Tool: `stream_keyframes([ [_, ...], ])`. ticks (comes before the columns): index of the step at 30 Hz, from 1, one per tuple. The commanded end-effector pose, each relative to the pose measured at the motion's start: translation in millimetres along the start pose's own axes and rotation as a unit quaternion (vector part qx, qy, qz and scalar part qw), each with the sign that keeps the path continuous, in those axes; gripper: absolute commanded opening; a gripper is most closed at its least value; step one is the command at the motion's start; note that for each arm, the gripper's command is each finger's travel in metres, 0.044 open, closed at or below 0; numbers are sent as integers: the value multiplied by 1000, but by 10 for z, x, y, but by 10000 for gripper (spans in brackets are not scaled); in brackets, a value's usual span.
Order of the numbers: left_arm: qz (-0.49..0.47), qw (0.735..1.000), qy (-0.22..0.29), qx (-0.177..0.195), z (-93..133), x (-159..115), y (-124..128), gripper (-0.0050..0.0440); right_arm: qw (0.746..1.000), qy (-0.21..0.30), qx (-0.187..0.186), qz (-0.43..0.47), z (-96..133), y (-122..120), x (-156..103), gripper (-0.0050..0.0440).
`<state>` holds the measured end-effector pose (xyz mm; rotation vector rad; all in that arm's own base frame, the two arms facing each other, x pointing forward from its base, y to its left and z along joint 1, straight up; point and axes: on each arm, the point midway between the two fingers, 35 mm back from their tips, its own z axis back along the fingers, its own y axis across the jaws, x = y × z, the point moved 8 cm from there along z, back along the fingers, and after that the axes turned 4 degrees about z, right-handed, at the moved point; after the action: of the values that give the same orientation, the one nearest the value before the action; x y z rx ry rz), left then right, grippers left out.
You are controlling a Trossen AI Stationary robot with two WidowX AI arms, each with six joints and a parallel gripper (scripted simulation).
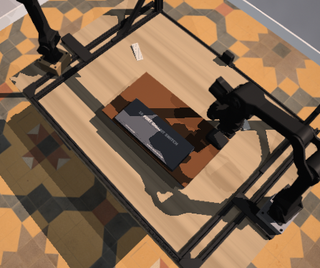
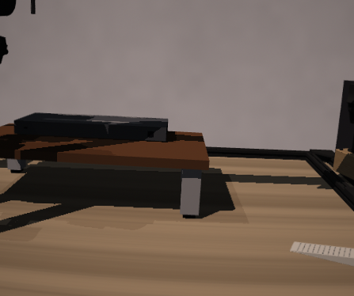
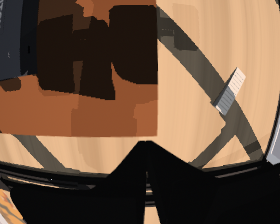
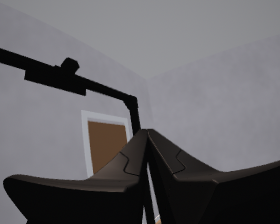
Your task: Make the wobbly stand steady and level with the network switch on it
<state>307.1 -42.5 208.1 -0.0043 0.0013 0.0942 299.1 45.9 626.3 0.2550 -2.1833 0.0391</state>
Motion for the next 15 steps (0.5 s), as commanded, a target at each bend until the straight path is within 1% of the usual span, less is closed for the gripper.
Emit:
stream_keyframes([
  [1, 0, 1000, 0, 0, 0, 0, 0, 0, 999, 45, -4, -8, -38, -13, -184, 0],
  [5, 0, 1000, 0, 0, 0, 0, 0, 0, 989, 145, -14, -22, -134, -52, -713, 0],
  [7, 0, 1000, 0, 0, 0, 0, 0, 0, 980, 195, -21, -29, -144, -64, -877, 0],
  [9, 0, 1000, 0, 0, 0, 0, 0, 0, 969, 244, -28, -35, -150, -81, -1103, 0],
  [10, 0, 1000, 0, 0, 0, 0, 0, 0, 969, 244, -28, -35, -160, -91, -1234, 0],
  [15, 0, 1000, 0, 0, 0, 0, 0, 0, 969, 244, -28, -35, -160, -91, -1234, 0],
])
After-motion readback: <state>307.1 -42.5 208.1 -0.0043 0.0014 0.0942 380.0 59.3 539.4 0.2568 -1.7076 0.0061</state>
